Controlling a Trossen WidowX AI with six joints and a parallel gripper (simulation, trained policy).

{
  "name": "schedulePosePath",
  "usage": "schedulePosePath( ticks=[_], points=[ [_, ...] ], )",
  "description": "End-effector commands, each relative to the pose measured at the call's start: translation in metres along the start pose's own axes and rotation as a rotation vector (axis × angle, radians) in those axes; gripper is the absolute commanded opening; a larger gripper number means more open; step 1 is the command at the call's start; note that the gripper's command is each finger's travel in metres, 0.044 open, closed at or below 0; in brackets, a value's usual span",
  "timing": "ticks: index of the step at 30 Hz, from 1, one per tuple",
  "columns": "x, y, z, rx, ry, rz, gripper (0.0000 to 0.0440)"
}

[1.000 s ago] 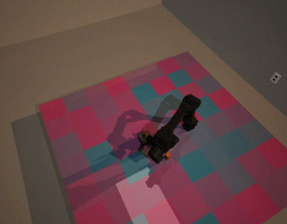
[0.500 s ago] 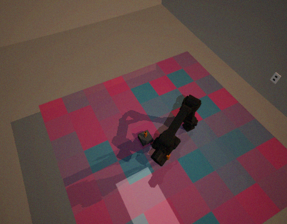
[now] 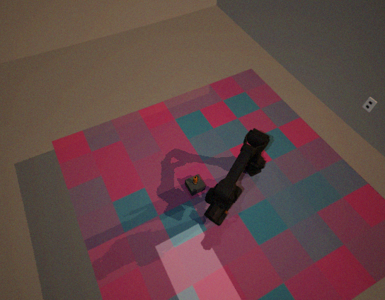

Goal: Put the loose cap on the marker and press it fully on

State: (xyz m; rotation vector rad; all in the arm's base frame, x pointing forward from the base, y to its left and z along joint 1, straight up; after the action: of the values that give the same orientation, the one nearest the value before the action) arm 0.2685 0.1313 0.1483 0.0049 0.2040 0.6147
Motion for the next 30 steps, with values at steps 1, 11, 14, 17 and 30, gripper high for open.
schedulePosePath(
  ticks=[1, 11, 14, 17, 30],
  points=[
    [0.000, 0.001, -0.002, -0.020, -0.005, 0.018, 0.0173],
    [-0.002, -0.004, 0.026, -0.051, -0.087, 0.019, 0.0068],
    [-0.003, -0.008, 0.036, -0.057, -0.111, 0.014, 0.0071],
    [-0.004, -0.011, 0.047, -0.064, -0.133, 0.006, 0.0069],
    [-0.016, -0.043, 0.085, -0.067, -0.203, -0.061, 0.0062]
  ],
)
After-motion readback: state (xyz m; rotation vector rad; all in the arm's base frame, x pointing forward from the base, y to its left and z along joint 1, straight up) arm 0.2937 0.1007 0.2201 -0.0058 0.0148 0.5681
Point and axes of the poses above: the point midway between the two fingers, 35 mm back from their tips, its own z axis back along the fingers, its own x axis across the jaws, y = z × x, the point moved 9 cm from there along z, back along the fingers, and after that the axes turned 10 degrees about z, right-handed, at the moved point
